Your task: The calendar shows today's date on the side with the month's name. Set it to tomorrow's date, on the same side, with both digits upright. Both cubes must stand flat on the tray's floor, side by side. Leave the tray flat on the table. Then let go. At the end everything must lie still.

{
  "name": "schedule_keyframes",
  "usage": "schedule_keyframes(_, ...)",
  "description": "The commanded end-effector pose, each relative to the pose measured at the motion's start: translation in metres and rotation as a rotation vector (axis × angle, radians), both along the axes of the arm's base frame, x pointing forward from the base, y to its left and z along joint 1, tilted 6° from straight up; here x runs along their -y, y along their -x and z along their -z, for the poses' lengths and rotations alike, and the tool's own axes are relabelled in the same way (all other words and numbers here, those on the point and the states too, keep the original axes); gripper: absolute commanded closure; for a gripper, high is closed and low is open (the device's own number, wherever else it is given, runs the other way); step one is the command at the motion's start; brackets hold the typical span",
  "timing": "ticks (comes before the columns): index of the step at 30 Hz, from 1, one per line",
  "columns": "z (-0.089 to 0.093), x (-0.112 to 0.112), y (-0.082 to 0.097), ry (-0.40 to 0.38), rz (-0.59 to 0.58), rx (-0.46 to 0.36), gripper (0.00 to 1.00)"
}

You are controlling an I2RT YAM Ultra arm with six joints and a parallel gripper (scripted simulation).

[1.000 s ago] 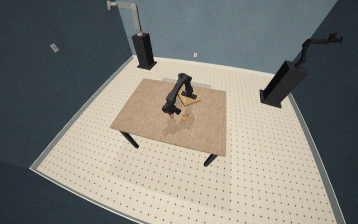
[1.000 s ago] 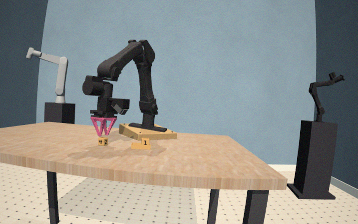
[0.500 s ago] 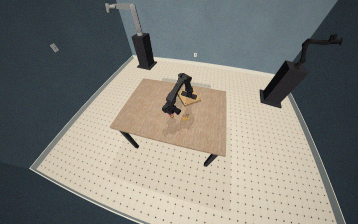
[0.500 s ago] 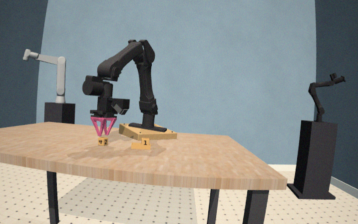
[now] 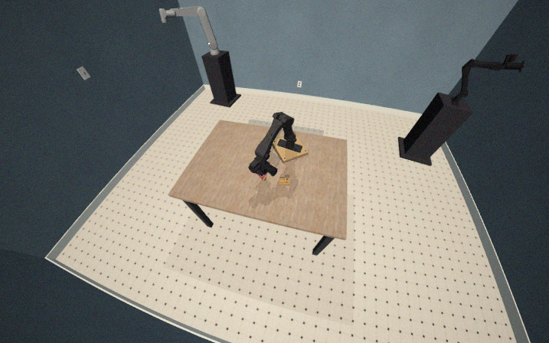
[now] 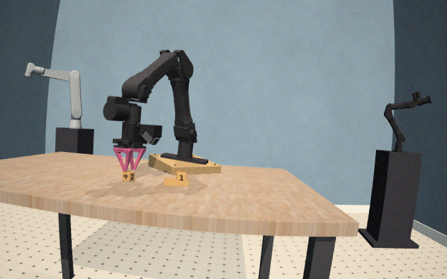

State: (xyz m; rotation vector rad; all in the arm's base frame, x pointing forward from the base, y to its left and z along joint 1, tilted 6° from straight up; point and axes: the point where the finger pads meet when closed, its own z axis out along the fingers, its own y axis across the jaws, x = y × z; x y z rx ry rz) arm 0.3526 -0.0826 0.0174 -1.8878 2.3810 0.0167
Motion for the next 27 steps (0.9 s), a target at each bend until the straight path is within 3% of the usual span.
schedule_keyframes(1, 0.013, -0.004, 0.002, -0.010, -0.001, -0.016, 0.55)
schedule_keyframes(4, 0.014, -0.004, 0.002, -0.010, 0.001, -0.016, 0.55)
schedule_keyframes(5, 0.006, 0.000, -0.012, 0.002, -0.001, 0.025, 0.55)
schedule_keyframes(7, 0.018, -0.005, 0.001, -0.008, -0.003, -0.011, 0.55)
schedule_keyframes(13, 0.027, -0.004, 0.000, -0.008, 0.001, -0.013, 0.55)
schedule_keyframes(17, 0.022, -0.004, -0.005, -0.002, -0.002, 0.011, 0.55)
schedule_keyframes(27, 0.023, -0.005, 0.001, -0.008, -0.002, -0.013, 0.55)
